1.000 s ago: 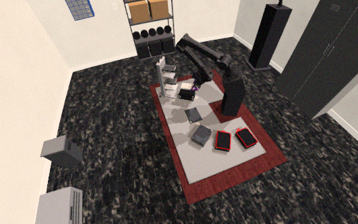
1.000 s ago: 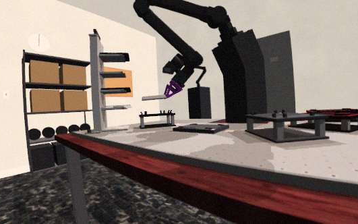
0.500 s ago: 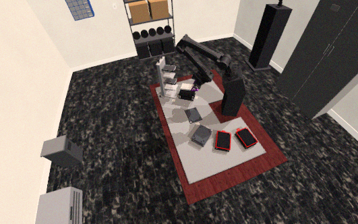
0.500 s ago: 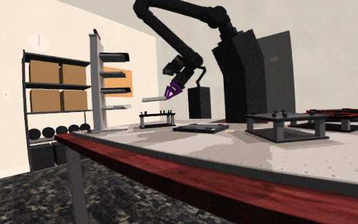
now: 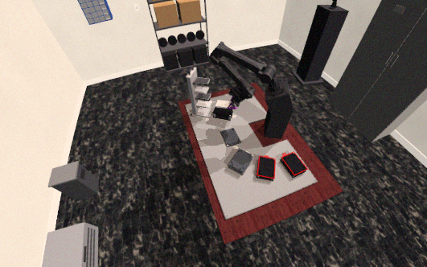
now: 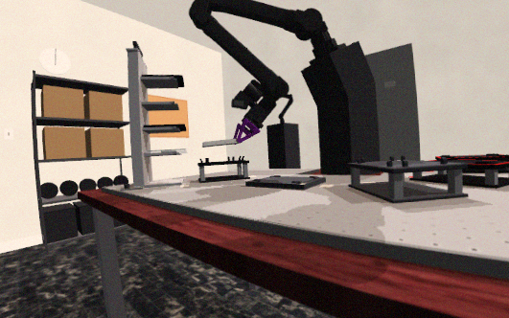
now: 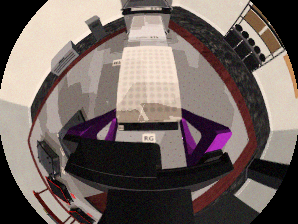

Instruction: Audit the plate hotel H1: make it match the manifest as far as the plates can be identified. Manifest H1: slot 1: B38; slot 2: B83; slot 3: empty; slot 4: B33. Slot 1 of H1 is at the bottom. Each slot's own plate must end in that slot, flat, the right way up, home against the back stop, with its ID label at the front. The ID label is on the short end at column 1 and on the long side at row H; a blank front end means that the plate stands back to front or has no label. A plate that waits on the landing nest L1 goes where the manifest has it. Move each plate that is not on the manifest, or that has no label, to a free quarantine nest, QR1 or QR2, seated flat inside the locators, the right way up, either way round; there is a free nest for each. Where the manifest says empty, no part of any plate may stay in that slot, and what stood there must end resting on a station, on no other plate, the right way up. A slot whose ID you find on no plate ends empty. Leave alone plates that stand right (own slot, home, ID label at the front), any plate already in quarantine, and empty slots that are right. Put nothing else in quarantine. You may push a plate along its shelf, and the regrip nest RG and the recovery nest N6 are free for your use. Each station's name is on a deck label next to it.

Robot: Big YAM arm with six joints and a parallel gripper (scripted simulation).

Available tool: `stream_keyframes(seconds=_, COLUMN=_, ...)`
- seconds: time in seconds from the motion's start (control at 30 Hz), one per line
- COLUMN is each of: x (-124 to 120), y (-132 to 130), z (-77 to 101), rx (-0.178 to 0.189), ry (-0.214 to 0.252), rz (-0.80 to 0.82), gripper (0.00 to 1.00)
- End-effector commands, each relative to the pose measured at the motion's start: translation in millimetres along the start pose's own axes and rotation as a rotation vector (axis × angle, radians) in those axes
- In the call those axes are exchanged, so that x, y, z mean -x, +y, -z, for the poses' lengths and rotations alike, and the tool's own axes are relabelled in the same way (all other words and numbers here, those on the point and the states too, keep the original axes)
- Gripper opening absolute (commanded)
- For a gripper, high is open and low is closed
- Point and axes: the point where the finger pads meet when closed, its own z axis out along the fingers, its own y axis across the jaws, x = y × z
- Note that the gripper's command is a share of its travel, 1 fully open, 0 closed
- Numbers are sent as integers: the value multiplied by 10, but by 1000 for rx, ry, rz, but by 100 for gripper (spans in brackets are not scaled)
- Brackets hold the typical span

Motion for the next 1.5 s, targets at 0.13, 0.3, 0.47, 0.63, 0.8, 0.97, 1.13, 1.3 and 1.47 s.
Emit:
stream_keyframes(seconds=0.13, x=-15, y=66, z=-35, rx=12, ry=-11, rz=1, gripper=86)
stream_keyframes(seconds=0.3, x=-28, y=66, z=-46, rx=12, ry=-10, rz=1, gripper=86)
stream_keyframes(seconds=0.47, x=-49, y=66, z=-64, rx=12, ry=-9, rz=0, gripper=86)
stream_keyframes(seconds=0.63, x=-69, y=66, z=-81, rx=12, ry=-8, rz=0, gripper=86)
stream_keyframes(seconds=0.8, x=-82, y=67, z=-92, rx=12, ry=-7, rz=0, gripper=86)
stream_keyframes(seconds=0.97, x=-102, y=67, z=-110, rx=12, ry=-6, rz=-1, gripper=86)
stream_keyframes(seconds=1.13, x=-122, y=67, z=-128, rx=12, ry=-5, rz=-1, gripper=86)
stream_keyframes(seconds=1.3, x=-142, y=67, z=-145, rx=12, ry=-4, rz=-1, gripper=86)
stream_keyframes(seconds=1.47, x=-154, y=66, z=-156, rx=12, ry=-3, rz=-1, gripper=86)
